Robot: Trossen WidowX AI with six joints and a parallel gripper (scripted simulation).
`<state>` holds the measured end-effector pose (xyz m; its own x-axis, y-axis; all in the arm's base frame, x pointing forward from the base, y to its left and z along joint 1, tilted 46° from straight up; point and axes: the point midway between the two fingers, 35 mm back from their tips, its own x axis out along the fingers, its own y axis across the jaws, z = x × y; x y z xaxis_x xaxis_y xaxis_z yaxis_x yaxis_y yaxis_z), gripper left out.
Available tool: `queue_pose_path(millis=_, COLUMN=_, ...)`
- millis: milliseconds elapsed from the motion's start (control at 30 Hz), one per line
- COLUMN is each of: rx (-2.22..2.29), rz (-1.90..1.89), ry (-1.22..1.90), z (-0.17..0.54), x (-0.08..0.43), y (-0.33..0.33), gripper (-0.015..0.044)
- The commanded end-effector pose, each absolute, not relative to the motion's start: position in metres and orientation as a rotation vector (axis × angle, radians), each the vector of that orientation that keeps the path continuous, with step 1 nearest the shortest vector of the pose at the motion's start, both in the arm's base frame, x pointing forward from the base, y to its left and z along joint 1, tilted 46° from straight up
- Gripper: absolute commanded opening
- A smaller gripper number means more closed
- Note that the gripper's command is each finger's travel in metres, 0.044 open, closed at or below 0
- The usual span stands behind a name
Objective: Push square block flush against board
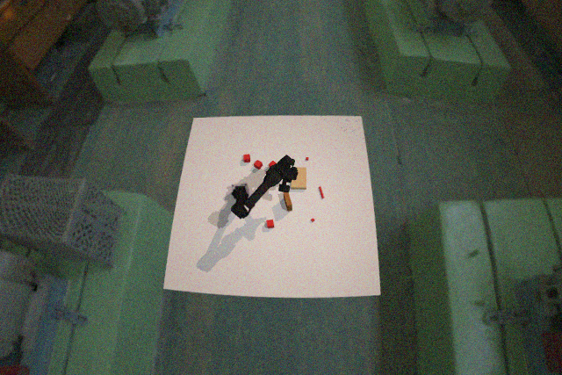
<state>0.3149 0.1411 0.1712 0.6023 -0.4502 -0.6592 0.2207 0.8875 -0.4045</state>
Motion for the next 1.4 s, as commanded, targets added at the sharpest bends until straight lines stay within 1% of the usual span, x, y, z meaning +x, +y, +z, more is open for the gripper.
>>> queue_pose_path(millis=0, rx=-0.399, rz=-0.415, ry=0.938, z=0.162, x=0.307, y=0.120, gripper=0.0000)
queue_pose_path(millis=700, rx=-0.803, rz=-0.456, ry=1.497, z=0.149, x=0.249, y=0.023, gripper=0.0000)
queue_pose_path(millis=900, rx=-0.805, rz=-0.456, ry=1.502, z=0.148, x=0.249, y=0.021, gripper=0.0000)
queue_pose_path(millis=1067, rx=-0.807, rz=-0.455, ry=1.499, z=0.117, x=0.252, y=-0.012, gripper=0.0000)
queue_pose_path(millis=1367, rx=-0.807, rz=-0.455, ry=1.499, z=0.115, x=0.257, y=-0.012, gripper=0.0000)
